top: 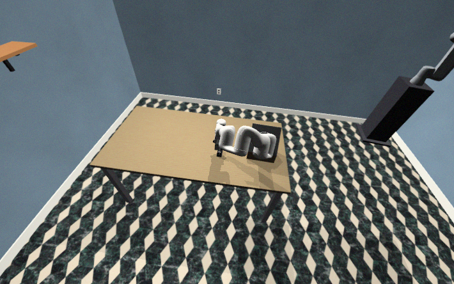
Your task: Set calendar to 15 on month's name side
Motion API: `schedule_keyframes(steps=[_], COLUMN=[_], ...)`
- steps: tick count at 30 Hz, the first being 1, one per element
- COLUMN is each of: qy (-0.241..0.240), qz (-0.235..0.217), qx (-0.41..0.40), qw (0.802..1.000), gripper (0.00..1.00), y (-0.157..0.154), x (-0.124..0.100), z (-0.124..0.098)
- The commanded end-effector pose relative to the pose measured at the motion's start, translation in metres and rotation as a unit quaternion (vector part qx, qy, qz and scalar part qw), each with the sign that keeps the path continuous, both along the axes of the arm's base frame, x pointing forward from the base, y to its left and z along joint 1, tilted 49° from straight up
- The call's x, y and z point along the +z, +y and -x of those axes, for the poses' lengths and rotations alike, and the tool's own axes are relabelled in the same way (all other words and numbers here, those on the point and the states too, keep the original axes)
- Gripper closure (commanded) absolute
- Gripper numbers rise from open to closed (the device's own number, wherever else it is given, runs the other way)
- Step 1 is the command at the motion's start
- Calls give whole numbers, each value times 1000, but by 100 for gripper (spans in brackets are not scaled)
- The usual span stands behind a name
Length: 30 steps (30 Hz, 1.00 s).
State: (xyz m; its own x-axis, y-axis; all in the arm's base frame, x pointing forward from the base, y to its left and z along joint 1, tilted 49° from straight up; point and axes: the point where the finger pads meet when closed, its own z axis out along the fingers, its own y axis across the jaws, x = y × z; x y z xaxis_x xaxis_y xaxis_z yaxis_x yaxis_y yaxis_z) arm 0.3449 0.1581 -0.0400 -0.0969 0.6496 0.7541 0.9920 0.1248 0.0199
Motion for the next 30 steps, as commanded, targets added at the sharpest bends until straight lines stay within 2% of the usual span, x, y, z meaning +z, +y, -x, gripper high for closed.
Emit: schedule_keyframes(steps=[1,30], qy=[-1,-1], qz=[0,0], qx=[-1,-1], qw=[1000,1000], gripper=[71,71], y=[-1,4], x=[0,-3], z=[-1,-1])
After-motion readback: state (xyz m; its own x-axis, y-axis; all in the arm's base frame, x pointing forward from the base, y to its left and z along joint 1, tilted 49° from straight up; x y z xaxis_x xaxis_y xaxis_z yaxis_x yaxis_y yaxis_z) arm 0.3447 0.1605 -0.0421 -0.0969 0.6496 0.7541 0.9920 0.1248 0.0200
